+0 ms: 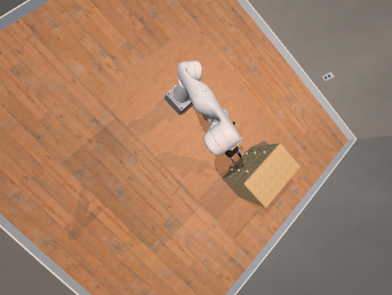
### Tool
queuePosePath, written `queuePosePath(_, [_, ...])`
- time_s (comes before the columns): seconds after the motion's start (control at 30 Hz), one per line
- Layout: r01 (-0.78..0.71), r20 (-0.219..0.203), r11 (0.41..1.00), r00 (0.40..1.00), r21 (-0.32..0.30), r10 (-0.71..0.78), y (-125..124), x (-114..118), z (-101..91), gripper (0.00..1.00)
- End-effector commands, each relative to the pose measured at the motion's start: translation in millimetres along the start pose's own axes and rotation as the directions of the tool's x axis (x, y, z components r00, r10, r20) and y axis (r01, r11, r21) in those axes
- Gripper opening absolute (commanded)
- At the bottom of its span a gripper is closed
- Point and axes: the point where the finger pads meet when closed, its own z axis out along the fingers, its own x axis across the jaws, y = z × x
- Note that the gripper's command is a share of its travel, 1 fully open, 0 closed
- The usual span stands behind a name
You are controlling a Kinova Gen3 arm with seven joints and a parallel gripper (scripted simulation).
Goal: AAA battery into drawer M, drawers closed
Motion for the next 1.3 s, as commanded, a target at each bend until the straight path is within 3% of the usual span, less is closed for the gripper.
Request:
queuePosePath(0.0, [0.001, 0.000, 1.000, 1.000, 0.002, -0.001, -1.2, 0.1, -0.4, 1.00])
queuePosePath(1.27, [0.001, -0.001, 0.999, 1.000, -0.043, -0.001, -2.8, 0.2, -6.5, 1.00])
